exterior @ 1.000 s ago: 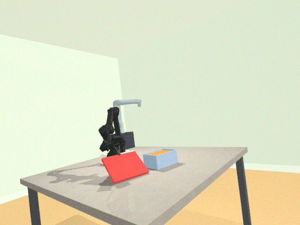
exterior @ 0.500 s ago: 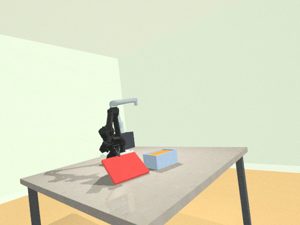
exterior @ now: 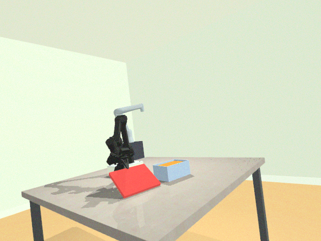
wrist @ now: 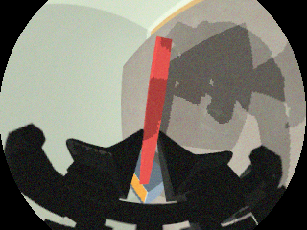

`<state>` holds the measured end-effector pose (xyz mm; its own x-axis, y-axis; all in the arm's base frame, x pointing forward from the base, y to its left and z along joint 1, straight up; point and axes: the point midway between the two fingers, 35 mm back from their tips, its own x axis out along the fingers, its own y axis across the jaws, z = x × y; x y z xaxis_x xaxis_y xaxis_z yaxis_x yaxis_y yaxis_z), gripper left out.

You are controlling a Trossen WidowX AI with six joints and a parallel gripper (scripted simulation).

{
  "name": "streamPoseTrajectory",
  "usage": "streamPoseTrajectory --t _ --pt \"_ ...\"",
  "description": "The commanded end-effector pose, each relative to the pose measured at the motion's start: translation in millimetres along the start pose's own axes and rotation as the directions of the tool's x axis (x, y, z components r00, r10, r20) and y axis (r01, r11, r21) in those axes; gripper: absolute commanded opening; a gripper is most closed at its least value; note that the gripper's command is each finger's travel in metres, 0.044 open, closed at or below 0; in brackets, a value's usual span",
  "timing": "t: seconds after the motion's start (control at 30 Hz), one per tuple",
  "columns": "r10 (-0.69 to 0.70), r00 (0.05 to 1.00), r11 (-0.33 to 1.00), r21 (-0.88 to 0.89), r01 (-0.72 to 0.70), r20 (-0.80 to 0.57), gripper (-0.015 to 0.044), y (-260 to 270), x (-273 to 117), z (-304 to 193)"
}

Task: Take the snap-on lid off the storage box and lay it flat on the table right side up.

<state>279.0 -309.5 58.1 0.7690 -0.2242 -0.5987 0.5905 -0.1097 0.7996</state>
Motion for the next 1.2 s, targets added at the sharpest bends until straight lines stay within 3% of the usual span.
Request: streamPoseTrajectory --t 0.0,1.17 --pt "-0.032 0.999 0.999 0.011 0.032 -0.022 0.0 -15 8 -8" --pt "-0.032 0.999 0.999 0.012 0.033 -0.023 0.0 -38 25 -9"
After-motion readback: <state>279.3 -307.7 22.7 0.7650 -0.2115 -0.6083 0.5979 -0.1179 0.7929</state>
